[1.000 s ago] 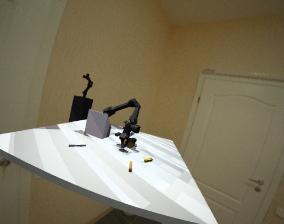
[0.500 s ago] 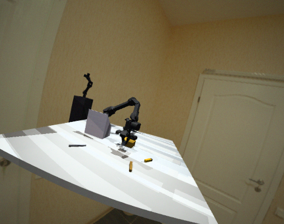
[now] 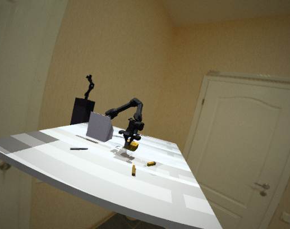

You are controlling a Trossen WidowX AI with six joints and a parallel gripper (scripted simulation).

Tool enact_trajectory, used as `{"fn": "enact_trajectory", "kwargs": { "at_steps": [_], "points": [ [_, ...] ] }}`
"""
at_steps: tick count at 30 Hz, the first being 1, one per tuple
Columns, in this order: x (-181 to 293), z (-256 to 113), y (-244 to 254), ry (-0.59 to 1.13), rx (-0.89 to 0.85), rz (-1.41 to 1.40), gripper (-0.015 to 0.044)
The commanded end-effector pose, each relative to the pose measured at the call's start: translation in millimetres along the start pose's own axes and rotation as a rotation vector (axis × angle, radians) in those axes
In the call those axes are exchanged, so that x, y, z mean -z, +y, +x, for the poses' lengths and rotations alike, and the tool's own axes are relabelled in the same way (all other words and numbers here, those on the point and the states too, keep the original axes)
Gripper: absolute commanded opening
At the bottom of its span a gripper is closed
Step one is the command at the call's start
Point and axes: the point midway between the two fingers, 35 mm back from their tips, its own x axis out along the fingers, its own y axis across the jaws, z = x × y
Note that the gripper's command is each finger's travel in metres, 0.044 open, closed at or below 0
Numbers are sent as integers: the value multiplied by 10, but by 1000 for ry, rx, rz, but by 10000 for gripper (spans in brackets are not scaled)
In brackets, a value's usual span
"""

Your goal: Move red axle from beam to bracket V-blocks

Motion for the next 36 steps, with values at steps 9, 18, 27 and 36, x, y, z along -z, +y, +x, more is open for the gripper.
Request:
{"fn": "enact_trajectory", "kwargs": {
  "at_steps": [9,18,27,36],
  "points": [
    [5,-174,-11,-6,-3,-9,0],
    [115,-173,-196,-6,-2,-8,0],
    [120,-84,-201,-6,-2,-7,0],
    [117,67,-190,-7,-2,-7,0]
  ]
}}
